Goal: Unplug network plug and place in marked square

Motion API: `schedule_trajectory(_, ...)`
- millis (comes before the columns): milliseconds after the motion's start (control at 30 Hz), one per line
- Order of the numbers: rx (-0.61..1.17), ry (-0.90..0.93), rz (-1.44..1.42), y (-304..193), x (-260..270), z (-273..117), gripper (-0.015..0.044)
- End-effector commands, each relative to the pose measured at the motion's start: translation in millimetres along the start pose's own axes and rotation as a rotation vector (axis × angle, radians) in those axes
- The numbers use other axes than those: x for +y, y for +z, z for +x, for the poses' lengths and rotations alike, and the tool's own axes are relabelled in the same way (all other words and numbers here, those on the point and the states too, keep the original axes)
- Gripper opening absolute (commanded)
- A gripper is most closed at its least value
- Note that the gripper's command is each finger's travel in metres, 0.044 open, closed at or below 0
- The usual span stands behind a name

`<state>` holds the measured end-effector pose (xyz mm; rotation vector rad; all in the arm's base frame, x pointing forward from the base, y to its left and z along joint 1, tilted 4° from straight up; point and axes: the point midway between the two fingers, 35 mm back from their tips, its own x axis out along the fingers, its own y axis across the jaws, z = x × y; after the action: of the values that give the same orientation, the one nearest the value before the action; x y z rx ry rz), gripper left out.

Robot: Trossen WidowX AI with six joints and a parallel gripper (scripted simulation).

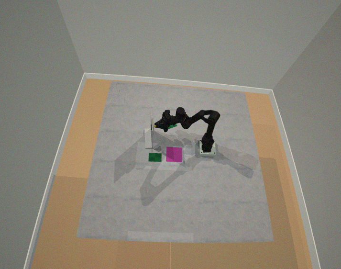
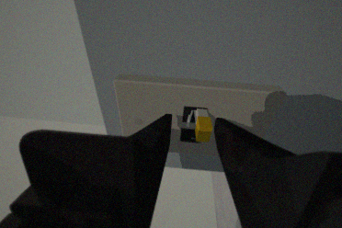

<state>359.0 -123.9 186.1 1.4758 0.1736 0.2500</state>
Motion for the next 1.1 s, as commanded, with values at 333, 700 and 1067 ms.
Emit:
schedule_trajectory(333, -0.001, -0.009, 0.006, 0.4, -4.4, 1.8, 0.0063)
schedule_trajectory(700, -0.001, -0.009, 0.006, 0.4, -4.4, 1.6, 0.0)
schedule_trajectory(1067, -0.001, -0.009, 0.006, -1.9, -4.6, -5.0, 0.0)
